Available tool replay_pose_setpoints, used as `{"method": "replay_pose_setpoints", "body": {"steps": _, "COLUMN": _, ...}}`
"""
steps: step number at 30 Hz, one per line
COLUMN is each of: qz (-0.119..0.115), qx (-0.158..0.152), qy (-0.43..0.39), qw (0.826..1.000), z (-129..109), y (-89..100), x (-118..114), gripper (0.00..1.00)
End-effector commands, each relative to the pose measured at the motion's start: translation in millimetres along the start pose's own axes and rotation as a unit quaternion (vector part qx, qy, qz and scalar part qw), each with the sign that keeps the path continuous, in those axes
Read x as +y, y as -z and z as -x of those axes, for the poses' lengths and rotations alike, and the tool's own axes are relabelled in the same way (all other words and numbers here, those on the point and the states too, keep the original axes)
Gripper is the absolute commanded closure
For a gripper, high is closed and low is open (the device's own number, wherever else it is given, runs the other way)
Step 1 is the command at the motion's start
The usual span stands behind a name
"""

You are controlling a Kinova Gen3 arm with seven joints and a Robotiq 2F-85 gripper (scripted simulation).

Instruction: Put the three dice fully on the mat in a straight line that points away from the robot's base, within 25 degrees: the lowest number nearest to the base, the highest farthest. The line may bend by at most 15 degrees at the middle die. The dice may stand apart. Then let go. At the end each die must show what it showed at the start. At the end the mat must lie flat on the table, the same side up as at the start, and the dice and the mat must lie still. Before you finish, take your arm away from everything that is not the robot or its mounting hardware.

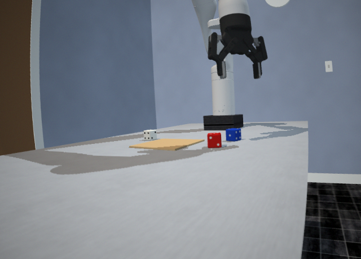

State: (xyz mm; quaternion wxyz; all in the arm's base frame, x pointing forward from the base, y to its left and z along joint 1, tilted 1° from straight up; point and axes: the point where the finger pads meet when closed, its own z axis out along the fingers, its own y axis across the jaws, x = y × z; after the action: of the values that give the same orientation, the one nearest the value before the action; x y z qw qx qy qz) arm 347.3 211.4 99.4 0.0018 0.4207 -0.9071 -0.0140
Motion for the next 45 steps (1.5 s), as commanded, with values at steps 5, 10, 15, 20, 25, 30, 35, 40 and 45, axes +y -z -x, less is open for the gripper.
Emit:
{"method": "replay_pose_setpoints", "body": {"steps": 5, "qz": -0.001, "qx": 0.000, "qy": -0.002, "qw": 1.000, "z": -1, "y": 4.5, "x": -2, "gripper": 0.00}}
{"method": "replay_pose_setpoints", "body": {"steps": 10, "qz": -0.001, "qx": 0.002, "qy": -0.020, "qw": 1.000, "z": -9, "y": 3.4, "x": -13, "gripper": 0.00}}
{"method": "replay_pose_setpoints", "body": {"steps": 15, "qz": -0.001, "qx": 0.003, "qy": -0.064, "qw": 0.998, "z": -26, "y": 2.8, "x": -40, "gripper": 0.00}}
{"method": "replay_pose_setpoints", "body": {"steps": 20, "qz": -0.002, "qx": 0.004, "qy": -0.163, "qw": 0.987, "z": -71, "y": 1.9, "x": -95, "gripper": 0.00}}
{"method": "replay_pose_setpoints", "body": {"steps": 25, "qz": -0.002, "qx": 0.003, "qy": -0.251, "qw": 0.968, "z": -117, "y": 1.4, "x": -136, "gripper": 0.00}}
{"method": "replay_pose_setpoints", "body": {"steps": 30, "qz": -0.002, "qx": 0.003, "qy": -0.306, "qw": 0.952, "z": -148, "y": 1.3, "x": -157, "gripper": 0.00}}
{"method": "replay_pose_setpoints", "body": {"steps": 35, "qz": -0.003, "qx": 0.001, "qy": -0.404, "qw": 0.915, "z": -210, "y": 1.2, "x": -187, "gripper": 0.00}}
{"method": "replay_pose_setpoints", "body": {"steps": 40, "qz": -0.004, "qx": 0.000, "qy": -0.431, "qw": 0.902, "z": -228, "y": 1.2, "x": -193, "gripper": 0.00}}
{"method": "replay_pose_setpoints", "body": {"steps": 45, "qz": -0.004, "qx": 0.000, "qy": -0.432, "qw": 0.902, "z": -228, "y": 1.2, "x": -193, "gripper": 0.00}}
